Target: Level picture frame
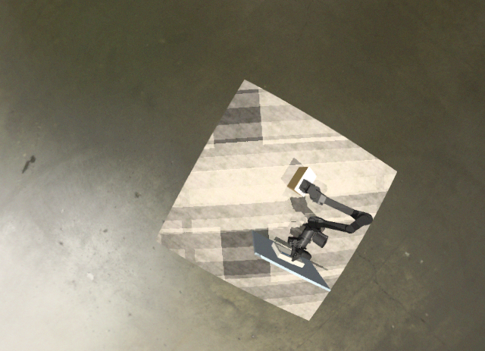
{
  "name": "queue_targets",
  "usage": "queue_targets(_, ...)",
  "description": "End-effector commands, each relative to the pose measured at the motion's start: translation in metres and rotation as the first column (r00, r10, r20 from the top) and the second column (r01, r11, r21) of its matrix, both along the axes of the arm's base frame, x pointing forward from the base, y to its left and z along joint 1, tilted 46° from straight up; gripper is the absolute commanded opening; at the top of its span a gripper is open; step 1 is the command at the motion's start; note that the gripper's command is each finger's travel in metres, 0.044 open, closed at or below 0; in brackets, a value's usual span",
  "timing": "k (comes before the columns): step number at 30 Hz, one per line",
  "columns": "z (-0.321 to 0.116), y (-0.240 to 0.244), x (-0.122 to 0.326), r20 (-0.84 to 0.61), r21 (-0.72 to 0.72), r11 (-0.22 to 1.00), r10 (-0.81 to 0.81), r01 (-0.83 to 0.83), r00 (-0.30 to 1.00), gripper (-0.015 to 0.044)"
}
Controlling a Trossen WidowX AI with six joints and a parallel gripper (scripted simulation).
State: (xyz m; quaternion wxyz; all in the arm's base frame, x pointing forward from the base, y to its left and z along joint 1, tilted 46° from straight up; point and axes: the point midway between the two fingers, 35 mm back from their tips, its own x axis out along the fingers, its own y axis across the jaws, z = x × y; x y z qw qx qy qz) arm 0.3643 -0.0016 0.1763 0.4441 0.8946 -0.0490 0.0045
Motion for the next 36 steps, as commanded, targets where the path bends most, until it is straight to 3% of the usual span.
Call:
queue_targets(1, 0.0011, -0.0021, -0.0001, 0.007, 0.001, 1.000, -0.007, 0.007, 1.000, 0.0000)
queue_targets(36, -0.0022, 0.0004, 0.0003, 0.006, 0.001, 1.000, -0.007, 0.007, 1.000, 0.0000)
